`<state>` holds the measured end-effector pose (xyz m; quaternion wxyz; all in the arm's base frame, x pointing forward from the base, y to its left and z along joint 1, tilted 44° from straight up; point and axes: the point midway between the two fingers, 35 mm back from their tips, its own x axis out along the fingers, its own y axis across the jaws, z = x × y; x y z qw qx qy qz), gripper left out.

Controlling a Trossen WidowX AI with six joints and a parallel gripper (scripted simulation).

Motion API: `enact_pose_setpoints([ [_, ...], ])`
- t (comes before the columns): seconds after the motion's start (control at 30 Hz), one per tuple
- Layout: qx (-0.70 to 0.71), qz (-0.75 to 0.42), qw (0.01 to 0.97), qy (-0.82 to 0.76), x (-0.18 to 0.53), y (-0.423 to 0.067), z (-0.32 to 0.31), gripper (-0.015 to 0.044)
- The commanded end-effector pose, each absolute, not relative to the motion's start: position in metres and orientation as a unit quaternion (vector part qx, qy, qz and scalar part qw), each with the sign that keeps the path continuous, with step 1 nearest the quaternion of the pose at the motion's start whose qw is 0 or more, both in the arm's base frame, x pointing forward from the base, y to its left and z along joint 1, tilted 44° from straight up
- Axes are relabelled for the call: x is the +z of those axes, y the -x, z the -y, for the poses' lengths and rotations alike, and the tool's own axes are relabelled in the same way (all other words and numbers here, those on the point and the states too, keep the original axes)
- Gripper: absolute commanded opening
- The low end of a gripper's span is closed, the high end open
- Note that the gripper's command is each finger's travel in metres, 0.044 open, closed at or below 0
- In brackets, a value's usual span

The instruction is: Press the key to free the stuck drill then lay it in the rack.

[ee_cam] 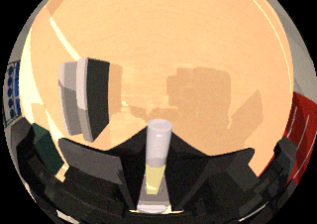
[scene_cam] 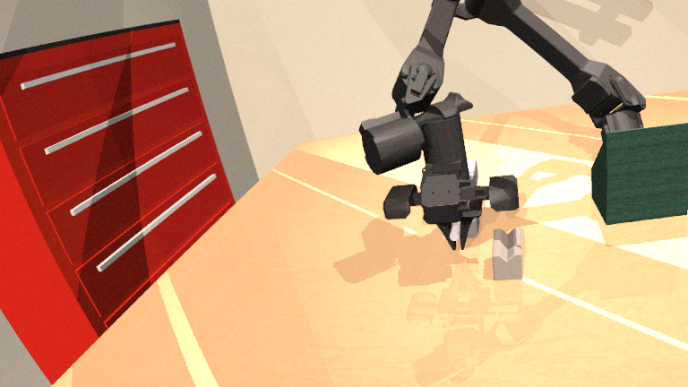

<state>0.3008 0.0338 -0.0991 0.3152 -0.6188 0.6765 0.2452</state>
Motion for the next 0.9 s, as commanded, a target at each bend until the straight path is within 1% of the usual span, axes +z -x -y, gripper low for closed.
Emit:
enact_pose_setpoints([
  [0.0, 0.244, -0.676, 0.319, 0.618, -0.101, -0.302, -0.038, 0.0],
  [0.87, 0.245, -0.675, 0.32, 0.618, -0.123, -0.308, -0.067, 0.0],
])
